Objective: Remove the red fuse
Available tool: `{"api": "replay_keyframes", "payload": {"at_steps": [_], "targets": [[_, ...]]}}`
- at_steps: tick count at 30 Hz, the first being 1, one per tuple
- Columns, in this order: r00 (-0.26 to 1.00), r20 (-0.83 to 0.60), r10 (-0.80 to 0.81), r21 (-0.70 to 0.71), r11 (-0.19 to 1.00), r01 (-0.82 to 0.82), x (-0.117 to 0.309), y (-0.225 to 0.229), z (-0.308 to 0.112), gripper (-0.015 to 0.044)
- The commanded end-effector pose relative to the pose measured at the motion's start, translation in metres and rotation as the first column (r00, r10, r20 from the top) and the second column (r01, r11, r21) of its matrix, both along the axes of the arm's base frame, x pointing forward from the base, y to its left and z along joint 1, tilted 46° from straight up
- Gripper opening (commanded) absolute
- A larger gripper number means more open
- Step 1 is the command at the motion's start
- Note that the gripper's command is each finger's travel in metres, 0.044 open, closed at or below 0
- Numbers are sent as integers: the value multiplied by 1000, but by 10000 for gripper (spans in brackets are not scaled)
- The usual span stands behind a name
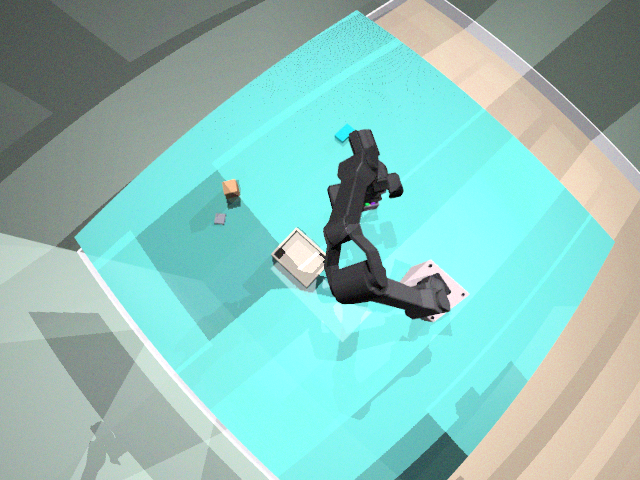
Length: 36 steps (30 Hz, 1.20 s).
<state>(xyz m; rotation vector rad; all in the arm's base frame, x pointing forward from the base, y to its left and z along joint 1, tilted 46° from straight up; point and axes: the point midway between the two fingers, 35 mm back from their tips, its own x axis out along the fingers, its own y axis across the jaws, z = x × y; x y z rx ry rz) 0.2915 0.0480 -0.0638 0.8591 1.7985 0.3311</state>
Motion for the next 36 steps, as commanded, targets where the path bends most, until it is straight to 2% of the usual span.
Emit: {"api": "replay_keyframes", "payload": {"at_steps": [1,36], "targets": [[1000,7,1,-2,1000,-1,1,-3,2,0],[1000,5,-1,-2,1000,1,4,-15,14,0]]}}
